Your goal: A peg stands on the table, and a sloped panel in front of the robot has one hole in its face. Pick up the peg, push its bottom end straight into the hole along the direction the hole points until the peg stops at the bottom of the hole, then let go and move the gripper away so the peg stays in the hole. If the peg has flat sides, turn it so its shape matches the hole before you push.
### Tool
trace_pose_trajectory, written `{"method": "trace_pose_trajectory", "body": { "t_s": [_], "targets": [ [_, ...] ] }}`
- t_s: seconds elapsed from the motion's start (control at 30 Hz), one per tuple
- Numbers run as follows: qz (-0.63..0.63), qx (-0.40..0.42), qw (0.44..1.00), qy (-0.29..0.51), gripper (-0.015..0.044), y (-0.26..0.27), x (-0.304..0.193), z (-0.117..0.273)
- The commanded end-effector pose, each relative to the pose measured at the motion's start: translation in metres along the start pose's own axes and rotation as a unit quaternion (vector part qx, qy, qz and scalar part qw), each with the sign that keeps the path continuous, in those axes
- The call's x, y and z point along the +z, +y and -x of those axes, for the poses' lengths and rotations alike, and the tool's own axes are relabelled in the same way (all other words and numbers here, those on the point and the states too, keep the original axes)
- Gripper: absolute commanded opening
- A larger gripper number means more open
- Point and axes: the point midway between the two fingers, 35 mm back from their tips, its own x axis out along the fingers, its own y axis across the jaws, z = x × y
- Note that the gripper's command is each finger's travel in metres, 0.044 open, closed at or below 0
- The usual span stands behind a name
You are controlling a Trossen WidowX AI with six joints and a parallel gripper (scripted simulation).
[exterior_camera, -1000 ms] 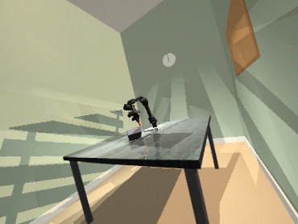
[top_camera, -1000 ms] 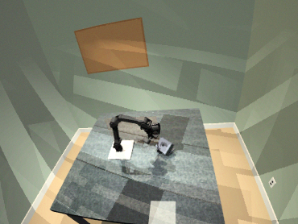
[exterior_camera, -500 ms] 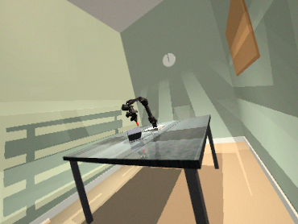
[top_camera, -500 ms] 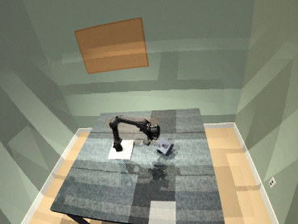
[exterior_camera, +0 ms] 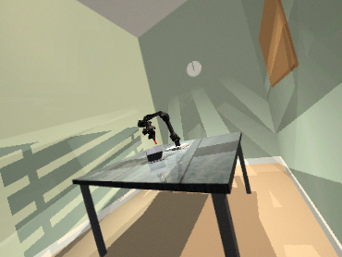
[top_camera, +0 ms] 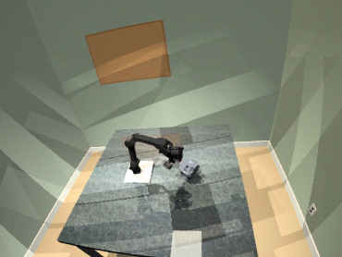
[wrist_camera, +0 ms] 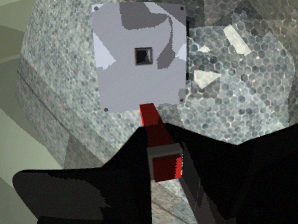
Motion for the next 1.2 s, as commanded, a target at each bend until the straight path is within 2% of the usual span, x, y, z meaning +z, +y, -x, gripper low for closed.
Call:
{"method": "trace_pose_trajectory", "body": {
  "t_s": [0.0,0.7,1.17],
  "targets": [
    [0.001,0.009,1.0,-0.005,0.0,-0.001,0.004,0.004],
    [-0.015,0.043,0.998,-0.031,0.0,-0.018,0.025,0.024],
    [-0.017,0.049,0.998,-0.036,0.0,-0.018,0.032,0.004]
  ]
}}
